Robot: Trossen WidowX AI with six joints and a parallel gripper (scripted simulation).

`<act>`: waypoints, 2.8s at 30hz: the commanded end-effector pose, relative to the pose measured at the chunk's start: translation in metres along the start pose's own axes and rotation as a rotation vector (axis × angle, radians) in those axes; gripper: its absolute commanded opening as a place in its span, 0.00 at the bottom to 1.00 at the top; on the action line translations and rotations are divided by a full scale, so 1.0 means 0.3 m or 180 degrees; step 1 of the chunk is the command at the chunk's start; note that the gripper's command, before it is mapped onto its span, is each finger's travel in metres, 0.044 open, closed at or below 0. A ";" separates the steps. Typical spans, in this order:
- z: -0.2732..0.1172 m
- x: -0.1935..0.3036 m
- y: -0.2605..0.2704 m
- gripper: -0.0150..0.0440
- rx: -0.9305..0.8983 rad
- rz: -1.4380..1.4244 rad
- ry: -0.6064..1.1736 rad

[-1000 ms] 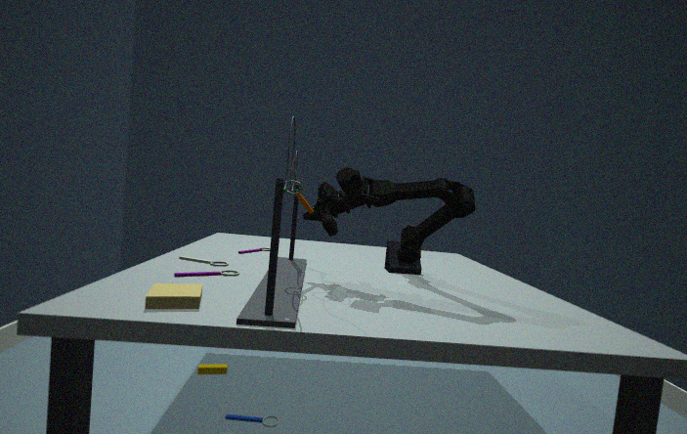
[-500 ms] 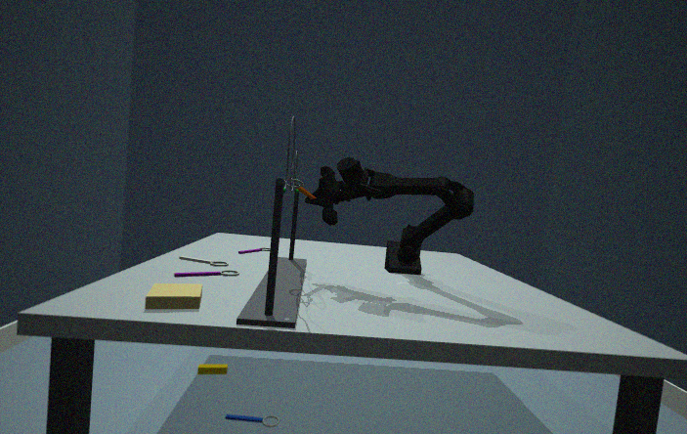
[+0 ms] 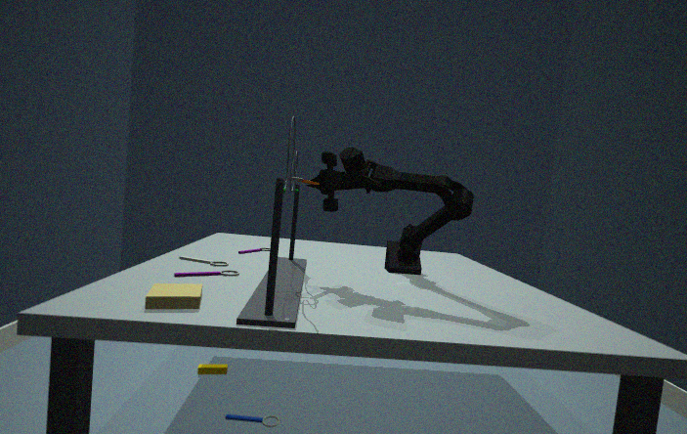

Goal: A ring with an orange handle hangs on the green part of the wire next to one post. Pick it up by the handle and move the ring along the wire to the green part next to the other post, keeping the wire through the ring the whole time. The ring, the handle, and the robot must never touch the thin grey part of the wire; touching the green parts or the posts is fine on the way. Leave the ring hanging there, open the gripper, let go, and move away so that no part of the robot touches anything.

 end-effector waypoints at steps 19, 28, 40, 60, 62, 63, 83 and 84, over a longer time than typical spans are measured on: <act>-0.032 0.007 -0.141 0.00 0.0386 -0.0709 0.0198; -0.037 0.005 -0.156 0.00 0.0322 -0.0583 0.0166; -0.032 0.005 -0.139 0.00 0.0041 -0.0026 0.0023; -0.025 -0.010 -0.081 0.00 -0.0574 0.1188 -0.0291; -0.025 -0.013 -0.075 0.00 -0.0636 0.1312 -0.0323; -0.025 -0.015 -0.073 0.00 -0.0668 0.1374 -0.0339; -0.033 -0.054 -0.027 0.00 -0.1275 0.2575 -0.0653; -0.033 -0.057 -0.025 0.00 -0.1306 0.2638 -0.0669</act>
Point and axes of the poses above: the point midway between the two fingers, 35 mm back from their tips, its own z axis out along the fingers, its own y axis across the jaws, x = y × z, the point moved 5 cm from there along -z, back along the fingers, and after that the axes turned 14 degrees about -z, right-handed, at the moved point
